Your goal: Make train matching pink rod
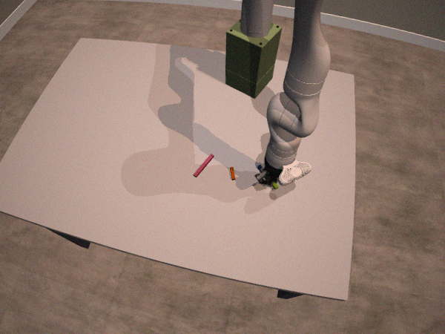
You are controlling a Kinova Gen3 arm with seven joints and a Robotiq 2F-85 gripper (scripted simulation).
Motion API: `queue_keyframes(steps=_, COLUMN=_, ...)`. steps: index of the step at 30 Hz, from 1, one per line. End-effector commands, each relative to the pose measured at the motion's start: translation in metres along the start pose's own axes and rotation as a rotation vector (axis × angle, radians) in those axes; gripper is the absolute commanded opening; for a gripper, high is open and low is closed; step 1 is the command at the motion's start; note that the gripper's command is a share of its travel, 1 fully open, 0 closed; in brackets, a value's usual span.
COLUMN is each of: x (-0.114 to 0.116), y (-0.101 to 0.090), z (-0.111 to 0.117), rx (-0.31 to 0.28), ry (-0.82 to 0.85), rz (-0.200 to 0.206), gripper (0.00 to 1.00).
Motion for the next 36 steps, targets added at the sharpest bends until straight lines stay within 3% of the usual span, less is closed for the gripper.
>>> queue_keyframes(steps=1, x=0.0, y=-0.001, z=0.001, rx=0.001, ry=0.0, rz=-0.001, gripper=0.05)
queue_keyframes(steps=36, x=0.0, y=0.011, z=0.001, rx=0.001, ry=0.0, rz=-0.001, gripper=0.05)
Point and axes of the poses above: the point where the finger pads meet when closed, its own y axis out along the fingers, its own x axis across the jaws, z = x × y, the point moved 6 cm from there along -y, back along the fingers, and after that the axes turned 7 degrees about -y, right-handed, at the moved point
